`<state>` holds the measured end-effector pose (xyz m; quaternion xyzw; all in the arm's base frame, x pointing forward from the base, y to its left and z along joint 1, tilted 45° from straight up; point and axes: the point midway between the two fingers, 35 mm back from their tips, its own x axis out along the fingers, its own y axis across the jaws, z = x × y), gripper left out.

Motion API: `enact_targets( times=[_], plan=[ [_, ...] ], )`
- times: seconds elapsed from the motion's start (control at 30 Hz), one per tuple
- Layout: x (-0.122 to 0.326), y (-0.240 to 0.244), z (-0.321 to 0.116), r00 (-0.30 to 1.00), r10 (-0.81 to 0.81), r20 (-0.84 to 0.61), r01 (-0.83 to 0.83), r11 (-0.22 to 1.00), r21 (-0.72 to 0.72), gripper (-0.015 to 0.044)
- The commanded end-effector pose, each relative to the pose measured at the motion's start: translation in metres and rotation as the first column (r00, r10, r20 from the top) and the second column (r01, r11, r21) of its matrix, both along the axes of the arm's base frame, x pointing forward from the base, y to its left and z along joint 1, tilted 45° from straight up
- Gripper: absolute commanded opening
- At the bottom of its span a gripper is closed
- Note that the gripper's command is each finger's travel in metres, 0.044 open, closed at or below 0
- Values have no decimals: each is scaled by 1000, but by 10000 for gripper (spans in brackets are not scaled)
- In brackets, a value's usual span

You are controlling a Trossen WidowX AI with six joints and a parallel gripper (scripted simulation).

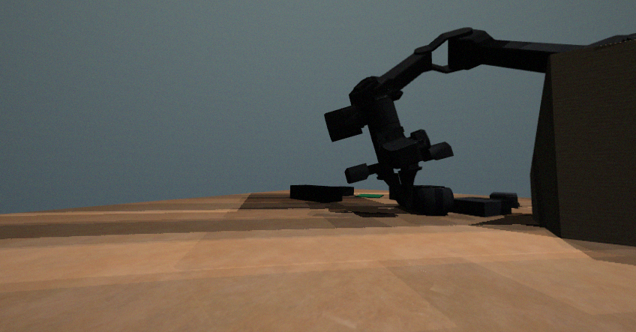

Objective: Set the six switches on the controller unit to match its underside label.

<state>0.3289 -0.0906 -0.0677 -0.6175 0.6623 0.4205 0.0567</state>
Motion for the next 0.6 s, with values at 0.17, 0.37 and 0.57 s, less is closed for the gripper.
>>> enact_targets(
  times=[0.17, 0.37, 0.57],
  plan=[
    [15, 35, 24, 1000, -6, -5, 6, 1000, -2, 0],
    [16, 42, 31, 1000, -4, -8, 4, 1000, -1, 0],
    [-3, 43, 48, 995, 88, 45, -91, 994, 61, 0]
  ],
)
